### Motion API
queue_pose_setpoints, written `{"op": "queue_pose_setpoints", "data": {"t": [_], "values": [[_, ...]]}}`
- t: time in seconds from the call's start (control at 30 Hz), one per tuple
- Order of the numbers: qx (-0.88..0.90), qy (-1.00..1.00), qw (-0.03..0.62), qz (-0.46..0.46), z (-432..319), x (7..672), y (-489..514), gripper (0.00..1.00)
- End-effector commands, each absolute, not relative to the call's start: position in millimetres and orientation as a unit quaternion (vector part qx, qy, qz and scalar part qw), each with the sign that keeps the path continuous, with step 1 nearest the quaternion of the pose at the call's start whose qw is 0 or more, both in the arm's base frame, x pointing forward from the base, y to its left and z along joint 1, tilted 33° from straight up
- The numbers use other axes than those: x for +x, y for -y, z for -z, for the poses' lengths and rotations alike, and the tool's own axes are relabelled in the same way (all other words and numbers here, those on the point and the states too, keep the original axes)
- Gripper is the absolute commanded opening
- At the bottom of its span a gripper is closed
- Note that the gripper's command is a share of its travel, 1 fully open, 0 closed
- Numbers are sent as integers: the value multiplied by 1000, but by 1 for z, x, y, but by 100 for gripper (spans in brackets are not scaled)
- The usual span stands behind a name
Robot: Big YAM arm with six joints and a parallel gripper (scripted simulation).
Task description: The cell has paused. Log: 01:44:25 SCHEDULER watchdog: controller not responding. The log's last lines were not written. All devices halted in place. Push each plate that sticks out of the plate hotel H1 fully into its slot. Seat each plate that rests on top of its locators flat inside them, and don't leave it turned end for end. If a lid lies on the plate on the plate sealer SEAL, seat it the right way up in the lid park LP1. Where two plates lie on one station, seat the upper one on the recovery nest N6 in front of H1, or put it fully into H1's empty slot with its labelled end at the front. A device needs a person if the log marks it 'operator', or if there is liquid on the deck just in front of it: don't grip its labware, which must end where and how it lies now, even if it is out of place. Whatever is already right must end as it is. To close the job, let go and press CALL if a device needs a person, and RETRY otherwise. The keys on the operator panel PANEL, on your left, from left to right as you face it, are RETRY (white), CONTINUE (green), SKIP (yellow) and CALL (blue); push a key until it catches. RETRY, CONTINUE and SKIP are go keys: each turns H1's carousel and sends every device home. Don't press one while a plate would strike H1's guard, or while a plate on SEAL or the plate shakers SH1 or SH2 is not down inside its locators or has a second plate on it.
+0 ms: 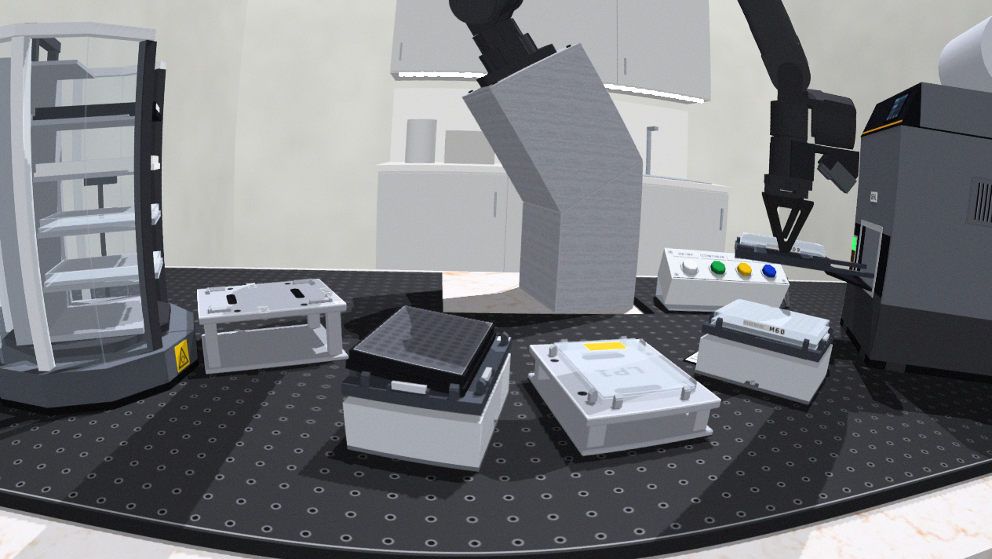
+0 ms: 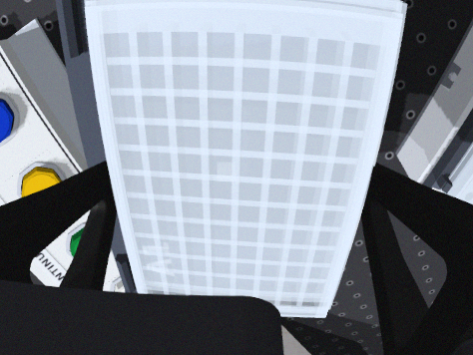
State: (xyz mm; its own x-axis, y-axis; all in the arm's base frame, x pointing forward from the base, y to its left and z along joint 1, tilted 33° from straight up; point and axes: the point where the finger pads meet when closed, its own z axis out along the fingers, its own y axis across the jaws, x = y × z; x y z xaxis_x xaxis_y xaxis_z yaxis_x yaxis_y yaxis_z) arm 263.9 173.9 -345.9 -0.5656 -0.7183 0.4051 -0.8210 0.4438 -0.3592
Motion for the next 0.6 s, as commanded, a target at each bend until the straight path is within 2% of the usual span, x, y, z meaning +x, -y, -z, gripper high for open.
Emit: {"op": "queue_pose_setpoints", "data": {"t": [0.0, 0.57], "values": [[456, 846, 88, -262, 345, 271, -181, 86], [456, 846, 88, -262, 345, 271, -181, 84]]}}
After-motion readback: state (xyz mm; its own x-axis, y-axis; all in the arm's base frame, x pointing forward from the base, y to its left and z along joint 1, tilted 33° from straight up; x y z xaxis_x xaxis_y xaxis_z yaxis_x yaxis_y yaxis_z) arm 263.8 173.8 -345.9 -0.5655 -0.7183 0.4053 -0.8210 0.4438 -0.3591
